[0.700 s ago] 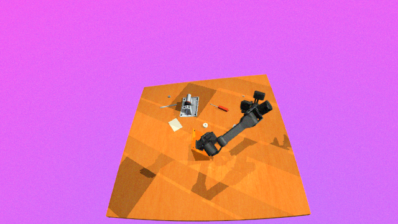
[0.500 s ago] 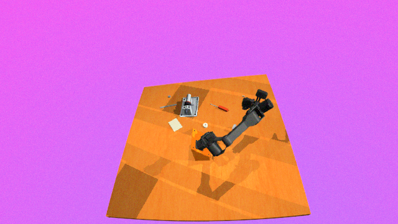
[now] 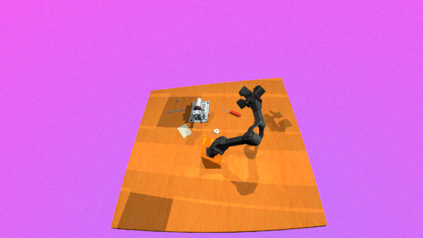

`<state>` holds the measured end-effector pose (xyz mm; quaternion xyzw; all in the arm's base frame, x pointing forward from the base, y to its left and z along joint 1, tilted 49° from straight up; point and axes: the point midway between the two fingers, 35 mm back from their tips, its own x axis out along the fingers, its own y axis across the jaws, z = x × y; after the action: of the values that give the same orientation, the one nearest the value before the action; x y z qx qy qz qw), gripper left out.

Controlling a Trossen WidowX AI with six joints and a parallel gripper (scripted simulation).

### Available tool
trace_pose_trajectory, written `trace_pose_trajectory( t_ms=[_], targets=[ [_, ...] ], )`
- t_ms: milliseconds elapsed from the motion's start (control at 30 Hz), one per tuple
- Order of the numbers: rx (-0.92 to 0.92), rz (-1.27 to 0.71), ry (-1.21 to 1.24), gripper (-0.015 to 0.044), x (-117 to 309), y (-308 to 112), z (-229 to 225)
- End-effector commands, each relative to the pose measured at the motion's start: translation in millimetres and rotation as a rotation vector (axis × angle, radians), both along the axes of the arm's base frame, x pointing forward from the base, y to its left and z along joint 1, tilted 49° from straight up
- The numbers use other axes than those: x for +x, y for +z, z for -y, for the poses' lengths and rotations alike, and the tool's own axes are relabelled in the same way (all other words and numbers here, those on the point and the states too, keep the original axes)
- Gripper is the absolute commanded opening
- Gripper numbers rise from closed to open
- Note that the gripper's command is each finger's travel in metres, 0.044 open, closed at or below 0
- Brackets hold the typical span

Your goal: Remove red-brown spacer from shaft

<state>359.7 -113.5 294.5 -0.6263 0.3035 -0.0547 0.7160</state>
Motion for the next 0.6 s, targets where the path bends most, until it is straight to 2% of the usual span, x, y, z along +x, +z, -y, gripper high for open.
trace_pose_trajectory(
  t_ms=[0,267,400,567],
  targets=[
    [0.115,-0.015,-0.052,0.044,35,-57,-25],
    [0.305,-0.01,-0.208,0.044,65,-186,-89],
    [0.366,0.019,-0.288,0.044,55,-251,-124],
    [0.415,0.09,-0.369,0.044,23,-323,-157]
  ],
)
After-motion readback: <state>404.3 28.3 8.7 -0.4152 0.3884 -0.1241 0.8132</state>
